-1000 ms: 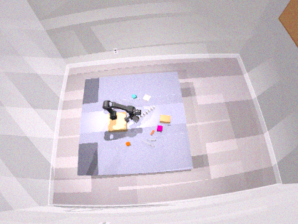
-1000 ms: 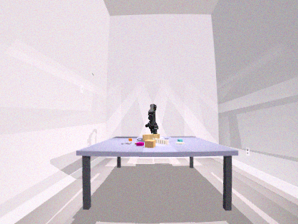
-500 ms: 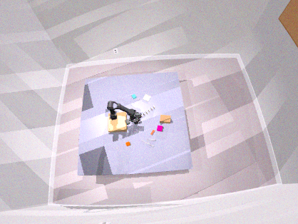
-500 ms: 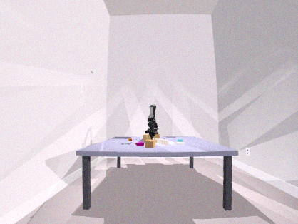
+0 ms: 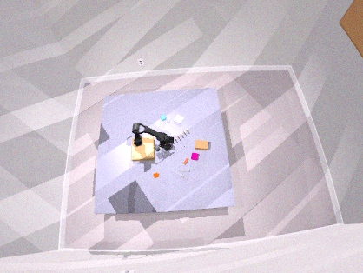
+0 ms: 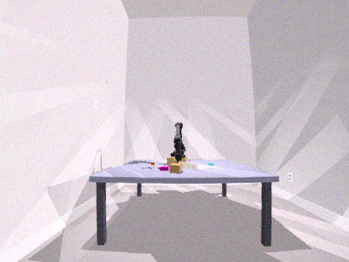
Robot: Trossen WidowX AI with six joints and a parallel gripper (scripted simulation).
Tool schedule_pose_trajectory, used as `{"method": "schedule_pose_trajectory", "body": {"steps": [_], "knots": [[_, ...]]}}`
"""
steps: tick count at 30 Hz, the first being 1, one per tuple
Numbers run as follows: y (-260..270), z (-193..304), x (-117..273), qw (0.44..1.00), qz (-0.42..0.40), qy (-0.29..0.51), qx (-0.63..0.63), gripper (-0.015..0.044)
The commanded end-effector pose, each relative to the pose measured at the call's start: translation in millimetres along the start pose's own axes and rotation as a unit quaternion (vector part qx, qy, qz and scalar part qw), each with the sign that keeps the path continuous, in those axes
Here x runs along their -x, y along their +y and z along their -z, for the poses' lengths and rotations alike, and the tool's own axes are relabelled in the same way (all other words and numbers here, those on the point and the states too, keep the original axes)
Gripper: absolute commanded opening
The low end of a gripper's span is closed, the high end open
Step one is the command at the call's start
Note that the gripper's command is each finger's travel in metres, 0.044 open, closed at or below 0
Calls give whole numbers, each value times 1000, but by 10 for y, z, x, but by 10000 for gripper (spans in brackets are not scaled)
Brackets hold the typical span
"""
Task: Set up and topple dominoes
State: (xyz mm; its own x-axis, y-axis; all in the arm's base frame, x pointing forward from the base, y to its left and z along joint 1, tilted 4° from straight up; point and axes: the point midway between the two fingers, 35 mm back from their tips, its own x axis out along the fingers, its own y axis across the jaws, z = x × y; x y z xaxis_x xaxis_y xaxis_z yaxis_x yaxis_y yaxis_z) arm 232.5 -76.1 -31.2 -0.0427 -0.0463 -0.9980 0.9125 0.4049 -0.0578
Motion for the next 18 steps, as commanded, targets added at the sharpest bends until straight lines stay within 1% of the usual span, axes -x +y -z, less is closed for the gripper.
{"method": "schedule_pose_trajectory", "body": {"steps": [1,12,13,18], "knots": [[74,-7,-2,1000,1,0,-1,0],[256,-10,0,1000,0,0,-1,0],[197,-23,13,1000,-1,-3,0,0],[293,-110,275,1000,-6,-12,-3,0]]}}
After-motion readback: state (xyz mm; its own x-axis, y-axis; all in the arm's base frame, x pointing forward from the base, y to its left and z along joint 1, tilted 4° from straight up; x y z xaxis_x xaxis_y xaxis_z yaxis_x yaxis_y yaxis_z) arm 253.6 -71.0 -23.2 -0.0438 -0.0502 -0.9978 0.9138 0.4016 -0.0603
